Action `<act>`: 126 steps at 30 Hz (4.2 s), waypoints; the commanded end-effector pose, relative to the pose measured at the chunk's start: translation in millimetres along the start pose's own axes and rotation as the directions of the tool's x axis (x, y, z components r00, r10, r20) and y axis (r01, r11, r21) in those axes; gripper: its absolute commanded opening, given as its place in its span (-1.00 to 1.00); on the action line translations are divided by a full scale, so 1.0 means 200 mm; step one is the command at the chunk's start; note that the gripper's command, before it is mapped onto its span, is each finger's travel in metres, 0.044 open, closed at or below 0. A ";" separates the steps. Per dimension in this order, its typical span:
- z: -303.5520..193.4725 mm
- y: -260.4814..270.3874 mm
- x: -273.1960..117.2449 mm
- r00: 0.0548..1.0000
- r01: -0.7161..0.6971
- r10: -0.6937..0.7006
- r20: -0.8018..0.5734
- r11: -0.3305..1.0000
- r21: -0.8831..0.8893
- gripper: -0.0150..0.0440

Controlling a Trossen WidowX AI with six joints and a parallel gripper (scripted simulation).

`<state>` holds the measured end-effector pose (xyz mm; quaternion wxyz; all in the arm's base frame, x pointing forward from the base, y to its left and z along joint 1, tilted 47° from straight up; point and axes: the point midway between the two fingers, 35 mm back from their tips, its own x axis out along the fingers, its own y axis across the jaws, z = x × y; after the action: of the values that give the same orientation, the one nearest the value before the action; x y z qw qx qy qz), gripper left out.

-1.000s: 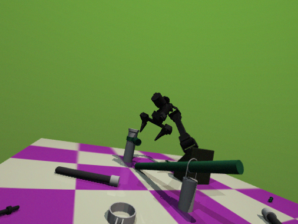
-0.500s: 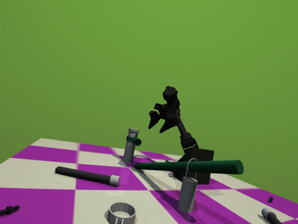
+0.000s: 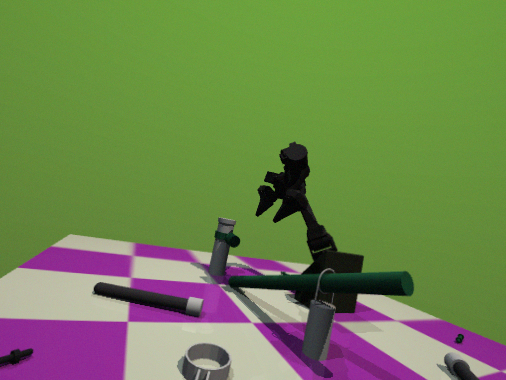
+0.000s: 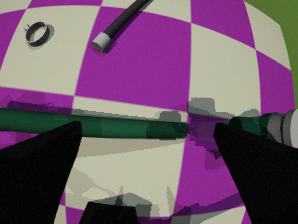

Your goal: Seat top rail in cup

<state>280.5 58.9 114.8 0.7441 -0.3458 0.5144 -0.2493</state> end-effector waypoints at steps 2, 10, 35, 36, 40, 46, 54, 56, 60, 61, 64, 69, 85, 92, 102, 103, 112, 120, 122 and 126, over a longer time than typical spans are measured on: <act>-0.02 0.03 0.10 0.994 -0.048 0.012 -0.110 0.943 -0.330 1.00; -0.09 0.07 0.32 0.941 -0.321 0.049 -0.335 0.447 -0.835 1.00; -0.22 0.11 0.58 0.888 -0.456 0.075 -0.453 0.036 -0.889 1.00; -0.22 0.11 0.58 0.888 -0.456 0.075 -0.453 0.036 -0.889 1.00; -0.23 0.11 0.61 0.888 -0.456 0.075 -0.453 0.037 -0.889 1.00; -0.25 0.12 0.65 0.889 -0.456 0.075 -0.453 0.037 -0.889 1.00; -0.27 0.12 0.71 0.889 -0.456 0.076 -0.452 0.036 -0.889 1.00; -0.28 0.12 0.72 0.889 -0.456 0.076 -0.452 0.036 -0.889 1.00; -0.29 0.13 0.75 0.889 -0.456 0.076 -0.452 0.036 -0.889 1.00; -0.30 0.13 0.76 0.889 -0.456 0.076 -0.452 0.036 -0.889 1.00; -0.31 0.13 0.78 0.889 -0.455 0.076 -0.452 0.036 -0.890 1.00; -0.33 0.13 0.82 0.889 -0.456 0.075 -0.452 0.037 -0.889 1.00; -0.39 0.14 0.92 0.889 -0.456 0.072 -0.453 0.037 -0.889 1.00; -0.39 0.14 0.92 0.889 -0.456 0.072 -0.453 0.037 -0.889 0.38; -0.39 0.14 0.91 0.889 -0.456 0.072 -0.453 0.037 -0.889 -0.18; -0.38 0.14 0.91 0.889 -0.456 0.072 -0.453 0.037 -0.889 -0.27; -0.36 0.13 0.86 0.885 -0.466 0.043 -0.464 0.037 -0.884 -0.49; -0.30 0.10 0.74 0.874 -0.480 -0.063 -0.481 0.039 -0.877 -0.49; -0.29 0.09 0.71 0.872 -0.479 -0.092 -0.481 0.039 -0.877 -0.49; -0.25 0.07 0.64 0.868 -0.473 -0.152 -0.473 0.038 -0.880 -0.49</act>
<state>274.8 -46.3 5.2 0.1998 -0.6160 0.7344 0.2032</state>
